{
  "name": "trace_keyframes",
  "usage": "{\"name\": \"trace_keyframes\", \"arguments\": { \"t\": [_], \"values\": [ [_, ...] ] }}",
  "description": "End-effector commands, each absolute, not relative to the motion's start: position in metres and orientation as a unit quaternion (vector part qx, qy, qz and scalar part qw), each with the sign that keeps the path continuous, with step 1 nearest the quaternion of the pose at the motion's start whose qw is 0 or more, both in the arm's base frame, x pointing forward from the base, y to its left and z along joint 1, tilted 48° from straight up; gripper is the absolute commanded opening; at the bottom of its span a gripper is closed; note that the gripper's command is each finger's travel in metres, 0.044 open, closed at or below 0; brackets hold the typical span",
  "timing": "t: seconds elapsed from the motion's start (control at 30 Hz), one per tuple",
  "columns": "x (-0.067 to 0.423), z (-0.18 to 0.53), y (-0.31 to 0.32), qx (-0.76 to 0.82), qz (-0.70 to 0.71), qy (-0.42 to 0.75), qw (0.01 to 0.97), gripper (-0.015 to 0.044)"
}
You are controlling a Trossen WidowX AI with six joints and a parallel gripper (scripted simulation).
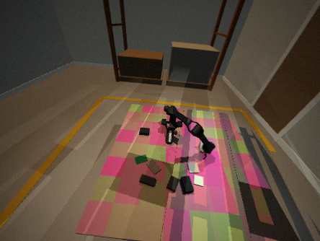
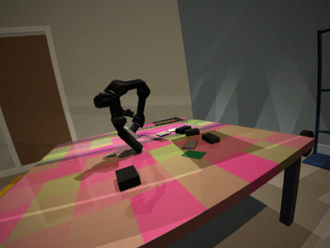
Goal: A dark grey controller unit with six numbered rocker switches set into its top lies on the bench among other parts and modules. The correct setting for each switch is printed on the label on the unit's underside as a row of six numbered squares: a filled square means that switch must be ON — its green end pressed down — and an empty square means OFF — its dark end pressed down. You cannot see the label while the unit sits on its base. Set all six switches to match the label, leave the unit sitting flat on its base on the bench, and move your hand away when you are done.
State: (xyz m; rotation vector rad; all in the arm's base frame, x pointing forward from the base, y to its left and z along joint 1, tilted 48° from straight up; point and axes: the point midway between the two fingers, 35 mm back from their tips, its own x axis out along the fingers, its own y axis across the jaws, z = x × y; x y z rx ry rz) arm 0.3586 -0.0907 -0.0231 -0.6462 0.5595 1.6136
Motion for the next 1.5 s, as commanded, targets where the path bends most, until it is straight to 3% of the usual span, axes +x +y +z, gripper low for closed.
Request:
{"name": "trace_keyframes", "arguments": {
  "t": [0.0,1.47],
  "values": [
    [0.358,-0.031,-0.083,-0.275,0.711,0.240,0.601,0.0338],
    [0.357,-0.066,-0.084,-0.276,0.711,0.240,0.601,0.0338]
  ]
}}
